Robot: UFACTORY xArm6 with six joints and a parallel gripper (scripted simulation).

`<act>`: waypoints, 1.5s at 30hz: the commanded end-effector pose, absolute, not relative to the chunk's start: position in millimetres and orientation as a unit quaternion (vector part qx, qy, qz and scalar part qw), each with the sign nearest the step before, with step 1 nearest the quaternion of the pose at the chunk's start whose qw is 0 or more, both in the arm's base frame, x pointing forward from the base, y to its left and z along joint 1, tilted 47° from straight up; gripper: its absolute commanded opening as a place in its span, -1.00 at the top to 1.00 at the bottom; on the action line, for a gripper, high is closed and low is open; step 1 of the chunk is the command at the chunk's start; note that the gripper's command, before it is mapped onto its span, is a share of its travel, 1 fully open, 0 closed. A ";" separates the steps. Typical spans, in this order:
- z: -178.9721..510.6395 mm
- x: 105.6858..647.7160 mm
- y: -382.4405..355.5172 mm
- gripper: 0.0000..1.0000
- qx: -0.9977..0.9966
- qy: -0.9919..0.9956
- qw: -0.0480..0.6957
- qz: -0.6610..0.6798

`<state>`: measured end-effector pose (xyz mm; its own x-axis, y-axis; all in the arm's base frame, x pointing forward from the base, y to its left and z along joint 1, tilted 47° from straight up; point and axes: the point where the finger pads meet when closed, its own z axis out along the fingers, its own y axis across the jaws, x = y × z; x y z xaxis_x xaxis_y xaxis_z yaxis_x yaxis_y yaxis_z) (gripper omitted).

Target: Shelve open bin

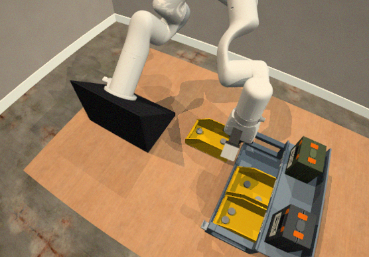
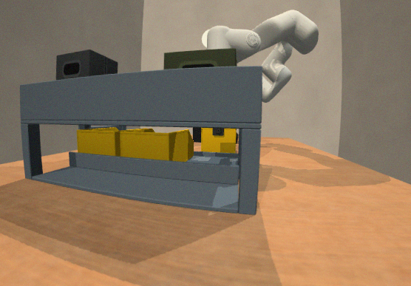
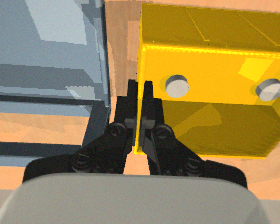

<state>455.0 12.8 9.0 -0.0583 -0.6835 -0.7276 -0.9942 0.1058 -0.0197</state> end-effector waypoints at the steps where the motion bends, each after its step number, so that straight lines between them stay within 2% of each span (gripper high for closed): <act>1: 10.2 455.8 11.3 1.00 -0.617 0.680 0.301 0.257; 45: 22.0 454.3 -1.2 1.00 -0.617 0.680 0.301 0.257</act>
<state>453.2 -1.1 22.1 -0.0585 -0.6834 -0.7277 -0.9942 0.1055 -0.0192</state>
